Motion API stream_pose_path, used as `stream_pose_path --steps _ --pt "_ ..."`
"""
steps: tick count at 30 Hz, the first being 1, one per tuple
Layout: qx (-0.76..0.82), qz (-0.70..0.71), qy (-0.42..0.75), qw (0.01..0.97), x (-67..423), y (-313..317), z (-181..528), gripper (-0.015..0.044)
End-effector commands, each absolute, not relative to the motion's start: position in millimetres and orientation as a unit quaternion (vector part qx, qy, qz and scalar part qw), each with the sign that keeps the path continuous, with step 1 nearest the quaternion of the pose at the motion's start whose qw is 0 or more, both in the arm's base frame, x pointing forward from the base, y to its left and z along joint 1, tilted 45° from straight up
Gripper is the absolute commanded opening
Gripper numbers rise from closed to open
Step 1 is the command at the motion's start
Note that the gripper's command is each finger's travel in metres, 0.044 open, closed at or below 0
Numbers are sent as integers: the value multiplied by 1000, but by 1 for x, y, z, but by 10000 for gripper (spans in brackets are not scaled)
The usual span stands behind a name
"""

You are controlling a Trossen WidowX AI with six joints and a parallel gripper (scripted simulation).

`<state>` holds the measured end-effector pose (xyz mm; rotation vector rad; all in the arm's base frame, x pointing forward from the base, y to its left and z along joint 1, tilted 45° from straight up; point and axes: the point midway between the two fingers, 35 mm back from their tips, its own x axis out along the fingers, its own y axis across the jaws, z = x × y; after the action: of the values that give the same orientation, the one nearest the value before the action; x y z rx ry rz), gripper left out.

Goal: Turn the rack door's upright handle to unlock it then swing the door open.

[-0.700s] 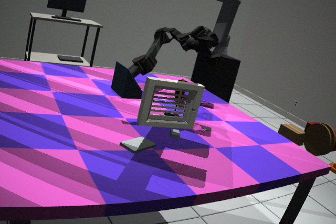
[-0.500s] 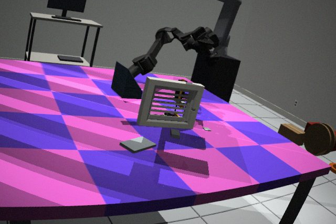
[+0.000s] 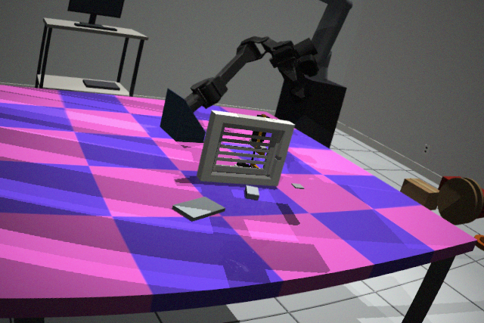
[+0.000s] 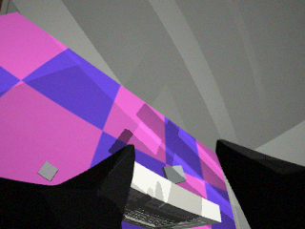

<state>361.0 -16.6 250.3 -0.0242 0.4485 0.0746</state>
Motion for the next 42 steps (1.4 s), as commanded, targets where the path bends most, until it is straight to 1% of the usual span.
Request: stream_pose_path --steps 1,12,22,32,42 --pt "-9 56 272 961 365 -19 237 286" --pt "30 109 409 906 364 -22 198 286" --pt "92 158 511 840 354 -24 174 286" --pt "176 203 587 764 343 -24 164 286" --pt "276 239 636 680 336 -26 165 286"
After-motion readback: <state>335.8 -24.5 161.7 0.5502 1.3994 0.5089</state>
